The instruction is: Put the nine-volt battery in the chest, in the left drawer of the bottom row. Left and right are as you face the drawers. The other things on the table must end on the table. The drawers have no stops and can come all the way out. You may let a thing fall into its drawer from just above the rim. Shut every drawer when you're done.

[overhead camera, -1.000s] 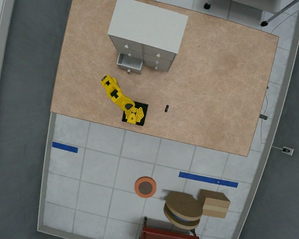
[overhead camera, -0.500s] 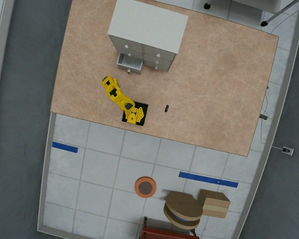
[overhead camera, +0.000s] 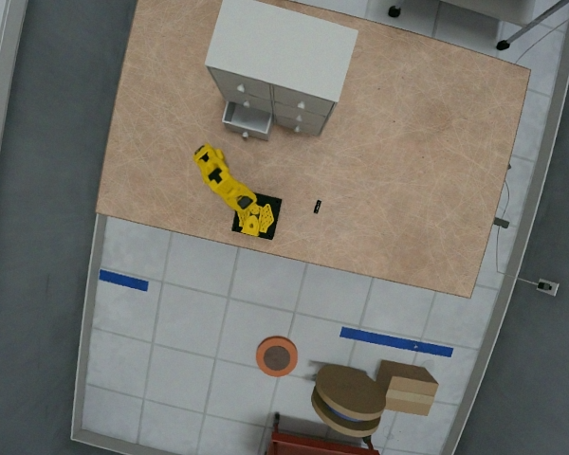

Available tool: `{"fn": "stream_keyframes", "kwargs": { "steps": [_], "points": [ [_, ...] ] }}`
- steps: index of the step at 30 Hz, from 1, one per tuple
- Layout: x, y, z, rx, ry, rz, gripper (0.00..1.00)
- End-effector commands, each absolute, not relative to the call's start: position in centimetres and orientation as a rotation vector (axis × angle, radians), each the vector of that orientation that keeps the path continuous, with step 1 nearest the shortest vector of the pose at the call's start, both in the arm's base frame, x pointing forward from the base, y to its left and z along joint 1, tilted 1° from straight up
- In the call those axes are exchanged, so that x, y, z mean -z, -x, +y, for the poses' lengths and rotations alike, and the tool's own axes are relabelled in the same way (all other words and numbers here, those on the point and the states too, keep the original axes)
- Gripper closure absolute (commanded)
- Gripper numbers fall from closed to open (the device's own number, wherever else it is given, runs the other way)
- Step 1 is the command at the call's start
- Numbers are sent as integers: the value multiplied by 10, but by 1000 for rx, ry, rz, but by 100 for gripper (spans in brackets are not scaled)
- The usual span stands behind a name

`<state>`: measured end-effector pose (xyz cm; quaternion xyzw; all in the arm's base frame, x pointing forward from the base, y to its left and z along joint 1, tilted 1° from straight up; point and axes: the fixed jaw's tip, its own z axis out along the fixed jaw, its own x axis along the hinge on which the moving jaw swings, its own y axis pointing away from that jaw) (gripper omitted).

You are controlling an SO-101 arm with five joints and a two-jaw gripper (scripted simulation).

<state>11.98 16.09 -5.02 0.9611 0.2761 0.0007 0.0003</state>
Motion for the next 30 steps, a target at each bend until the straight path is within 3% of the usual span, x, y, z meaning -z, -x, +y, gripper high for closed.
{"fn": "stream_keyframes", "kwargs": {
  "steps": [1, 24, 30],
  "points": [
    [51, -120, 165, -11, -3017, 894, 70],
    [52, -120, 166, -11, -3017, 894, 70],
    [70, -121, 166, -11, -3017, 894, 70]
  ]
}}
